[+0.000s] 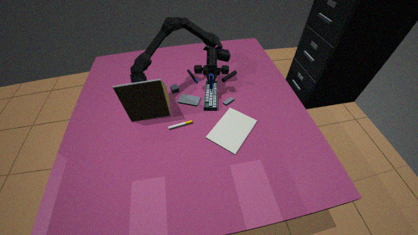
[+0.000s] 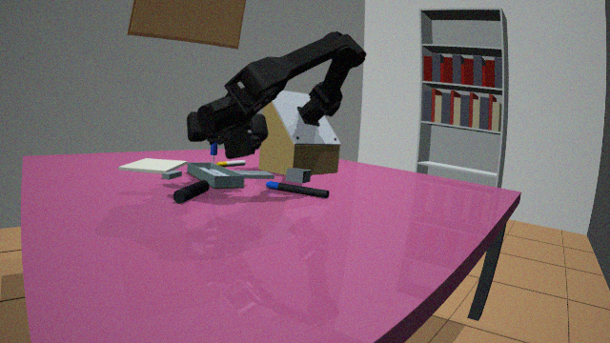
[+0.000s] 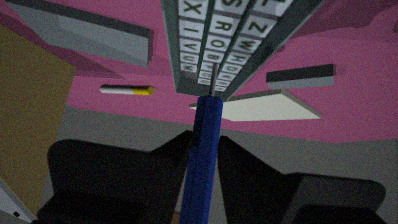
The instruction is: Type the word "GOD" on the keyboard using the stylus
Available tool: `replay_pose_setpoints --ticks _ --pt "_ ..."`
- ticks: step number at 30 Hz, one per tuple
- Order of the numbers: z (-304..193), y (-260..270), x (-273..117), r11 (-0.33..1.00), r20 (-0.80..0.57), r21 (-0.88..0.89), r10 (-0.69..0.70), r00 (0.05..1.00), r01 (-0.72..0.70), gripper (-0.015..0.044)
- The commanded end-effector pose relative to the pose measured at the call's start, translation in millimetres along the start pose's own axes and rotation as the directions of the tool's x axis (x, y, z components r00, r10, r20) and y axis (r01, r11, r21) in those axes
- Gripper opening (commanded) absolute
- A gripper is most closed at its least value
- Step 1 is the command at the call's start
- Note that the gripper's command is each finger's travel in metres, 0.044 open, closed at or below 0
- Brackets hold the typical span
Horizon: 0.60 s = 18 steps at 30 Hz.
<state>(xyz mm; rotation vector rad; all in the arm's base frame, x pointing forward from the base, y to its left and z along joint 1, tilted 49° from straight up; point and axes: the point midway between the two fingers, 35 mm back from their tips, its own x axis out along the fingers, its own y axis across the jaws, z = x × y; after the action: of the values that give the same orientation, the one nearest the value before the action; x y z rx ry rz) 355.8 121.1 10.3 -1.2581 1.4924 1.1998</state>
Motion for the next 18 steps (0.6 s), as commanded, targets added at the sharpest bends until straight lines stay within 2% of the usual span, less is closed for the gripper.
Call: replay_pose_setpoints --ticks 1,18 --pt "0.6 0.2 0.8 1.000 0.003 0.003 0.002 1.000 -0.002 0.0081" --pt "5.7 0.7 3.0 1.000 0.003 0.003 0.002 1.000 -0.002 0.0081"
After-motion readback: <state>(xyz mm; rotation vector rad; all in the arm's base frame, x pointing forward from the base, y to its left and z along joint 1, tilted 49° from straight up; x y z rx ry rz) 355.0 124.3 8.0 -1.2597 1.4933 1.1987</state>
